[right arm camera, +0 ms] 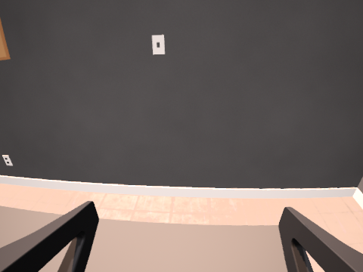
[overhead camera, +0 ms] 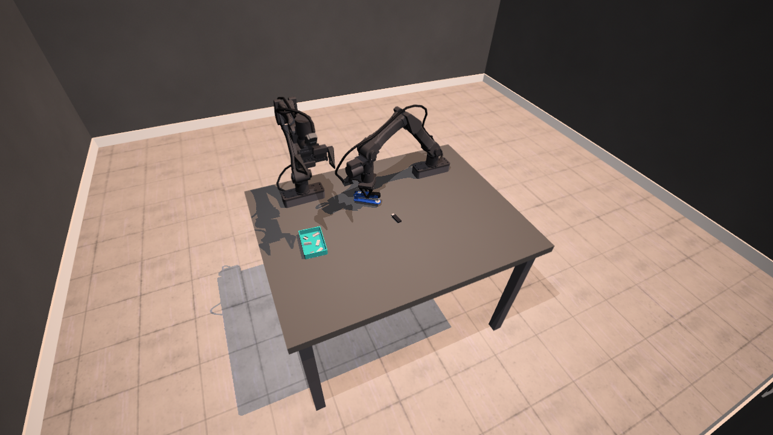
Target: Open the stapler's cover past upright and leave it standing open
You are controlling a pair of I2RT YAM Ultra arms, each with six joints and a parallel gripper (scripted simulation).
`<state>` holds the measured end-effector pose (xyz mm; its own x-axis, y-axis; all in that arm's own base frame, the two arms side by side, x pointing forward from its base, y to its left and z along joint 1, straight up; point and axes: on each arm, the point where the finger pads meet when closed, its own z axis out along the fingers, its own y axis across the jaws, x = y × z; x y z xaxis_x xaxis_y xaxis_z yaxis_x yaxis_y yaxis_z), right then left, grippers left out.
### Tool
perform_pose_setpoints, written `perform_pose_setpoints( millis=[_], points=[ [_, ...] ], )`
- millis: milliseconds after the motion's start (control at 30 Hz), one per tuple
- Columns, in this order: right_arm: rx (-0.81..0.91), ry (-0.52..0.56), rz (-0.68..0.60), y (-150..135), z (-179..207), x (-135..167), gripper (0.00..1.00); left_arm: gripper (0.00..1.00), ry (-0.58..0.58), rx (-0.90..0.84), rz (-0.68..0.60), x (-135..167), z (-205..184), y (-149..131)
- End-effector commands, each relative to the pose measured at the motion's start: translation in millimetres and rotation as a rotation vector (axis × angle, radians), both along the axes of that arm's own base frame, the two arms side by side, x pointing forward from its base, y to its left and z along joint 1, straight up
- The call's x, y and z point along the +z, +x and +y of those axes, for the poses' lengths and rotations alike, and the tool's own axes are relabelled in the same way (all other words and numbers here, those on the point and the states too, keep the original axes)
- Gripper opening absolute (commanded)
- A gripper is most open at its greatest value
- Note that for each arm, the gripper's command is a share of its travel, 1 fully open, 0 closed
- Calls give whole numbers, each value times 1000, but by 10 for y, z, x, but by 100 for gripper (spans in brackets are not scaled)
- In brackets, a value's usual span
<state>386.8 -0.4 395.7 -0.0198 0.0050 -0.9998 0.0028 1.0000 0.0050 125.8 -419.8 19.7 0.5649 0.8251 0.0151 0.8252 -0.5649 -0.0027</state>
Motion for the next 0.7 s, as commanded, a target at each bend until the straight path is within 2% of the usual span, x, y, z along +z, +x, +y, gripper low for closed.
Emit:
perform_pose_setpoints(
  millis=[0,367,433,667],
  points=[
    [3,-5,-36,-65,13,177,100,17,-21,244,0,134,-60,18],
    [3,-5,-36,-65,13,177,100,17,-13,692,6,112,-53,36],
    [3,-5,-36,-65,13,177,100,17,-13,692,6,112,-53,36],
    [3,-5,-36,-65,13,177,100,17,-11,1006,4,112,-53,40]
  ],
)
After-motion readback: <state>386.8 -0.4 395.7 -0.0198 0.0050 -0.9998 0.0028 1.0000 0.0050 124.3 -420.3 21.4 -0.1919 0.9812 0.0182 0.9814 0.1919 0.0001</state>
